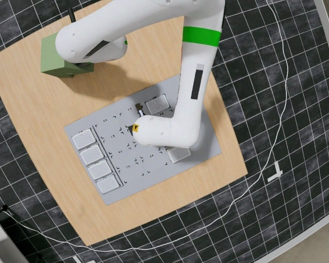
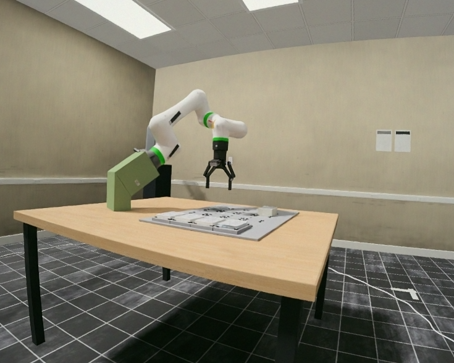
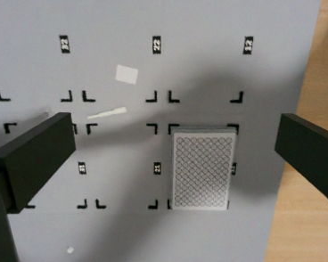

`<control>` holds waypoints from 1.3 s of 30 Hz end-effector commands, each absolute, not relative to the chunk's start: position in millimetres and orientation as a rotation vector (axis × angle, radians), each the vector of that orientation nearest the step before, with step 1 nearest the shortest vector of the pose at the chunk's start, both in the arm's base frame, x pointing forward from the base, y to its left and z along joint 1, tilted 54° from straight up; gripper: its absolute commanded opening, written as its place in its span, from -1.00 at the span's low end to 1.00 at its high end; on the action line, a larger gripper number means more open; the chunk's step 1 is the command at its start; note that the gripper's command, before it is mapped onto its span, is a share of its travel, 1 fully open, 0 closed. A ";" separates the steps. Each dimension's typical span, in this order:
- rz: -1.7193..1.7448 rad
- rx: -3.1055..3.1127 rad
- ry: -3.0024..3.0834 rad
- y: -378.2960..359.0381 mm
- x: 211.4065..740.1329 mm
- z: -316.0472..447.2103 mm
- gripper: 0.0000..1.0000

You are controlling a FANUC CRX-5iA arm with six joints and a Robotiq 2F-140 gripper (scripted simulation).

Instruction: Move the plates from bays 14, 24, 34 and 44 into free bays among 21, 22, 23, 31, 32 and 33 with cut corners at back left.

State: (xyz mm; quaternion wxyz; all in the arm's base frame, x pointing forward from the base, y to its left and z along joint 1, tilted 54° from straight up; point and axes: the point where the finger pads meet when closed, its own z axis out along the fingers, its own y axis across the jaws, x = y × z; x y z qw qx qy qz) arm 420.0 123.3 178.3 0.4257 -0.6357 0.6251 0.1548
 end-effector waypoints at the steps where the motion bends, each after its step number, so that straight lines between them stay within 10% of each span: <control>1: 0.384 -1.589 1.564 130.9 410.6 183.3 1.00; 39: 0.384 -1.589 1.564 172.1 362.6 205.3 1.00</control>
